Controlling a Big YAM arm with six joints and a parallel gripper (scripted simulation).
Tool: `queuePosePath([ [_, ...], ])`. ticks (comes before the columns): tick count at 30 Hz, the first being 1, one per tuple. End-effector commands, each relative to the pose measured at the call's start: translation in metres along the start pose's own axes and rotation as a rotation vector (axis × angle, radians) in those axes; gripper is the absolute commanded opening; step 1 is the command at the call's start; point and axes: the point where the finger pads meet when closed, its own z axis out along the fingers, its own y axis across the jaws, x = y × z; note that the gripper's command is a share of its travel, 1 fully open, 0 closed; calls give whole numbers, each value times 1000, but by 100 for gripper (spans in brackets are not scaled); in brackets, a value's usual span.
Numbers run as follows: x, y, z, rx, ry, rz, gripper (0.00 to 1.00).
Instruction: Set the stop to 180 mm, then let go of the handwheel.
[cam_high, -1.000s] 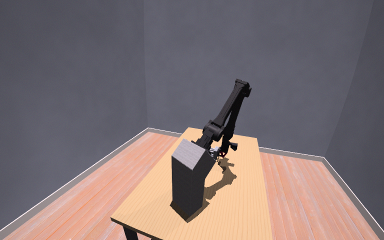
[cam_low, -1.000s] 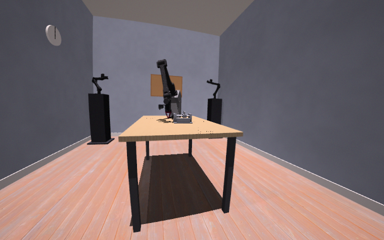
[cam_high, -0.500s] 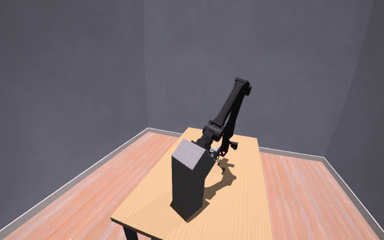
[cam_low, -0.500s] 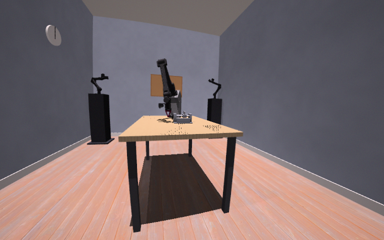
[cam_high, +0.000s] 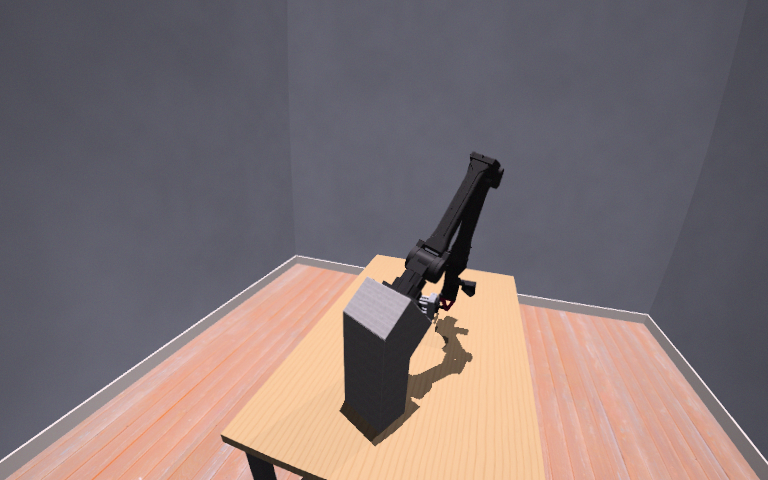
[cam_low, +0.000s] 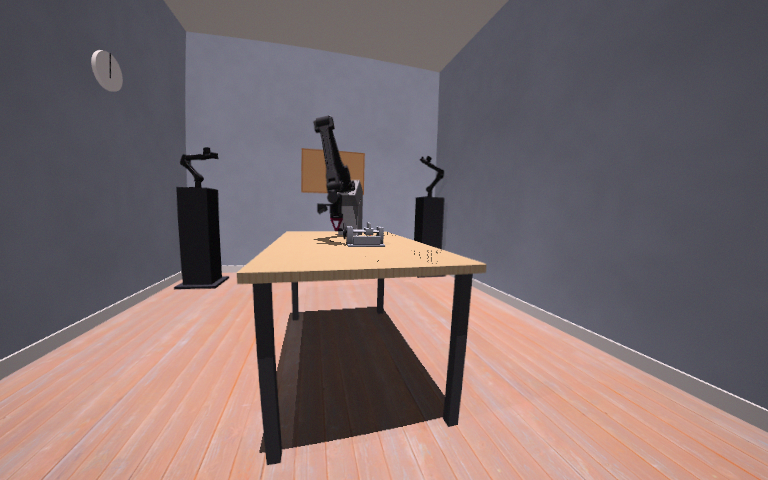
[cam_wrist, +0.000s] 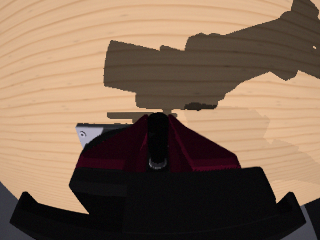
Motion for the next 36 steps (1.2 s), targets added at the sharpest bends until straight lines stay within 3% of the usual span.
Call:
queuePosePath([
  [1, 1, 8, -22, -5, 1, 6, 6],
  [9, -3, 6, -25, 4, -4, 9, 6],
  [17, -2, 31, -38, -23, -3, 11, 6],
  [26, 0, 26, -41, -9, 2, 2, 6],
  [36, -3, 46, -47, -26, -2, 11, 6],
])
